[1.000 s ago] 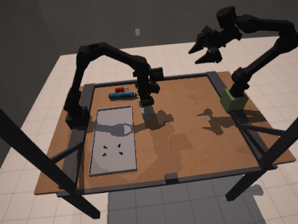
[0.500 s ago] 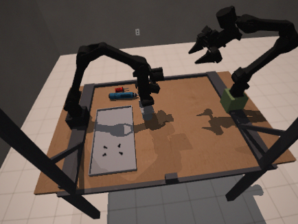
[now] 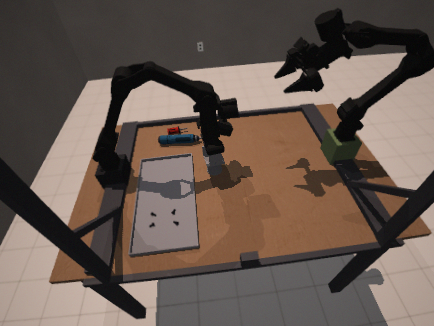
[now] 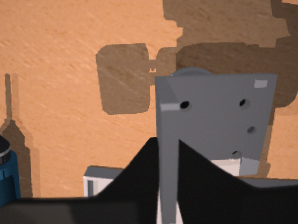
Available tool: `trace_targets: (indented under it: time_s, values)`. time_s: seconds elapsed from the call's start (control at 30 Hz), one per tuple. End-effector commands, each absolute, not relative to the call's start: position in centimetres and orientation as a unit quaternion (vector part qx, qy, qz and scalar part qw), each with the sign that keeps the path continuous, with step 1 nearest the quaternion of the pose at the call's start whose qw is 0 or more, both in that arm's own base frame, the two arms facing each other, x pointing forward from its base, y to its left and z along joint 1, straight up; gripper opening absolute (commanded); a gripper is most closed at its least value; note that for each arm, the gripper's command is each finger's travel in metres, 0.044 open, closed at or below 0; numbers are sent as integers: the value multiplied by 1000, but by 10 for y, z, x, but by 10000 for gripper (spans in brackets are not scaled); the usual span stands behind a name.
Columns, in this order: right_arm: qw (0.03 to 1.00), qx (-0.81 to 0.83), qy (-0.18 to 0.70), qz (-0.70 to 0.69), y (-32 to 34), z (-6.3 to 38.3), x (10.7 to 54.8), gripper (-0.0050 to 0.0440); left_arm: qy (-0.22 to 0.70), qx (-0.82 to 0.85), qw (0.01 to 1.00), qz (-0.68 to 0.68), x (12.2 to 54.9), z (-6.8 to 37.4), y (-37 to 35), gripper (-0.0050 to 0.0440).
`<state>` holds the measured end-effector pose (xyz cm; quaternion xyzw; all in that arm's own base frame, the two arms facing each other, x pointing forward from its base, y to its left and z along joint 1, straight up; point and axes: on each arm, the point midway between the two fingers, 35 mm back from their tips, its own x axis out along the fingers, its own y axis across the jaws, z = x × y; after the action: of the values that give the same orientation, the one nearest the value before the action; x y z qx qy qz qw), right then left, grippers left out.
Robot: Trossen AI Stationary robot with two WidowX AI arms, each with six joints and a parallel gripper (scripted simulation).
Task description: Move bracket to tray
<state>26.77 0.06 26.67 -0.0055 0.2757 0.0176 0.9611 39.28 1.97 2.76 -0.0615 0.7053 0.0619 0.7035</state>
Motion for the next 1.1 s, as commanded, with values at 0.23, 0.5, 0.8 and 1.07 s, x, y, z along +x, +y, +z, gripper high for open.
trace_targets:
  time_s: [0.23, 0.5, 0.8, 1.07]
  values:
    - [964, -5, 267, 16, 0, 273, 267, 440, 691, -62, 717, 61, 404, 54, 20, -27]
    - [964, -5, 267, 16, 0, 273, 267, 440, 685, -63, 723, 61, 404, 73, 20, -50]
    - [964, -5, 267, 16, 0, 273, 267, 440, 693, -62, 716, 61, 394, 71, 20, -50]
    - [964, -5, 267, 16, 0, 273, 267, 440, 689, -62, 720, 61, 397, 73, 20, -50]
